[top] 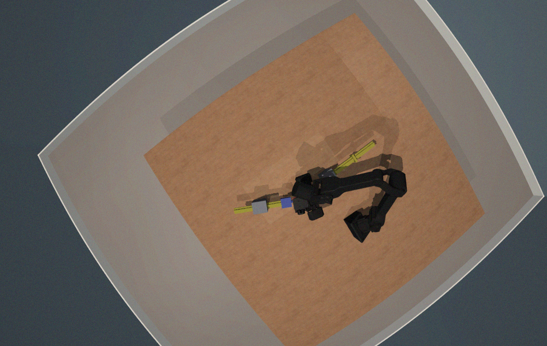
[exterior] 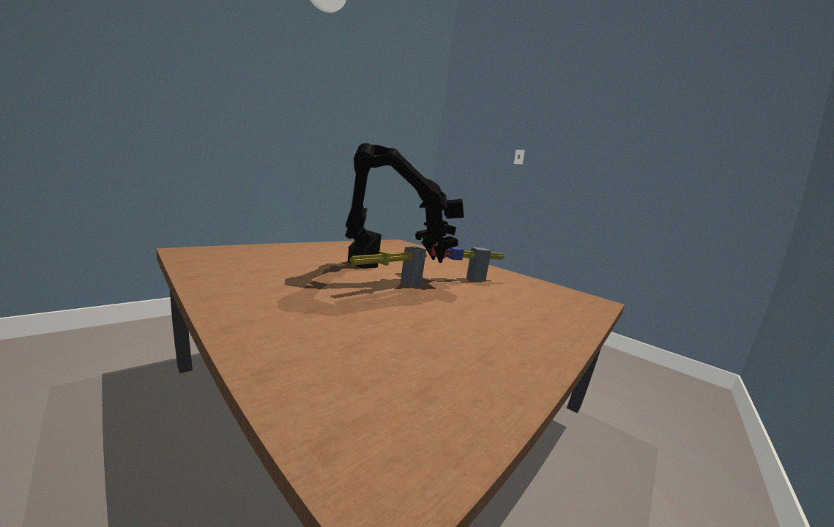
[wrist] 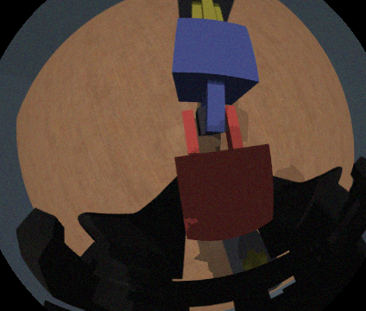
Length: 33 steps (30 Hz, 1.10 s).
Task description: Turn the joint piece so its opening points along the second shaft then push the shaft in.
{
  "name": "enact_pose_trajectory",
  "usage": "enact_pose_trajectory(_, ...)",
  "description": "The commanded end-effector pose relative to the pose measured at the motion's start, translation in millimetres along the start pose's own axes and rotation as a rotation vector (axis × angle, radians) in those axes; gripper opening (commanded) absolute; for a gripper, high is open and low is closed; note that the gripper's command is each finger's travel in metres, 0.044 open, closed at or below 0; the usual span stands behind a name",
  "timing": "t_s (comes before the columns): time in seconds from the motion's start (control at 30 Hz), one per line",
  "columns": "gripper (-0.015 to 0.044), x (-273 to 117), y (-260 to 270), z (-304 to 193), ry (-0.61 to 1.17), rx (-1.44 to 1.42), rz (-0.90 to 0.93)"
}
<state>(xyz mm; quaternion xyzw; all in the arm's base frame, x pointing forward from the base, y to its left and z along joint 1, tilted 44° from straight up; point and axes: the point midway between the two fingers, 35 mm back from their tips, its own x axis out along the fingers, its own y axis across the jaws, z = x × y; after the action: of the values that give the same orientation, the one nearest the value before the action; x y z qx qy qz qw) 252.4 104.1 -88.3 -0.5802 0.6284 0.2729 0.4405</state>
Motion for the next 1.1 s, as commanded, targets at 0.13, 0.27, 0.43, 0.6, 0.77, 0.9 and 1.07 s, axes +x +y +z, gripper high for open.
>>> enact_pose_trajectory(0.13, 0.0, 0.1, -0.2, -0.1, -0.002, -0.002, 0.001)
enact_pose_trajectory(0.27, 0.0, 0.1, -0.2, -0.1, -0.002, -0.002, 0.001)
enact_pose_trajectory(0.43, 0.0, 0.1, -0.2, -0.1, -0.002, -0.002, 0.001)
enact_pose_trajectory(0.6, 0.0, 0.1, -0.2, -0.1, -0.002, -0.002, 0.001)
enact_pose_trajectory(0.77, 0.0, 0.0, 0.0, 0.0, 0.0, 0.0, 0.0)
enact_pose_trajectory(0.9, 0.0, 0.0, 0.0, 0.0, 0.0, 0.0, 0.0)
enact_pose_trajectory(1.07, 0.0026, 0.0, 0.0, 0.0, 0.0, 0.0, 0.0)
